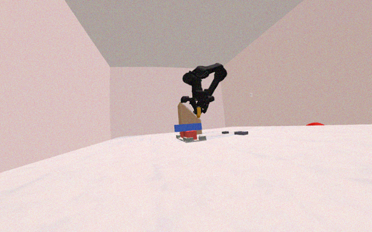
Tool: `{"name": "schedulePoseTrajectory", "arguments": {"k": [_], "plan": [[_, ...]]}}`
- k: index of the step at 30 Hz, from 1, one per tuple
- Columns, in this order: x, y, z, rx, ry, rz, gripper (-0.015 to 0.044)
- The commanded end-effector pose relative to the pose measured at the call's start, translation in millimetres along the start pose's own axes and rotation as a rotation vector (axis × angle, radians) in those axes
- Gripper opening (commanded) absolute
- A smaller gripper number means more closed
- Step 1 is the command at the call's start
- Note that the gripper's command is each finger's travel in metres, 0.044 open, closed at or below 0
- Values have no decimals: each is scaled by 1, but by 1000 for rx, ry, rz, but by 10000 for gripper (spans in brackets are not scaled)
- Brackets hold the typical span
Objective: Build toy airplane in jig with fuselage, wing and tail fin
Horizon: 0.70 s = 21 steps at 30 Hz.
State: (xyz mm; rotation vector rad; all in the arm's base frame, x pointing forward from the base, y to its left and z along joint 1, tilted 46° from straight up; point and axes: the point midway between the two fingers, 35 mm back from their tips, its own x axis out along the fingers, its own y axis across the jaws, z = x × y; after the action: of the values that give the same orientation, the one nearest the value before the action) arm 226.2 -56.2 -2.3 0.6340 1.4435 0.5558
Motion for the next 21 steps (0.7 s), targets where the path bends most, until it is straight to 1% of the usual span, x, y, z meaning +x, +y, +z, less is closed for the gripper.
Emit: {"name": "schedulePoseTrajectory", "arguments": {"k": [1,21], "plan": [[2,-13,0,-15,-2,-5,0],[26,-73,-18,-46,0,14,0]]}}
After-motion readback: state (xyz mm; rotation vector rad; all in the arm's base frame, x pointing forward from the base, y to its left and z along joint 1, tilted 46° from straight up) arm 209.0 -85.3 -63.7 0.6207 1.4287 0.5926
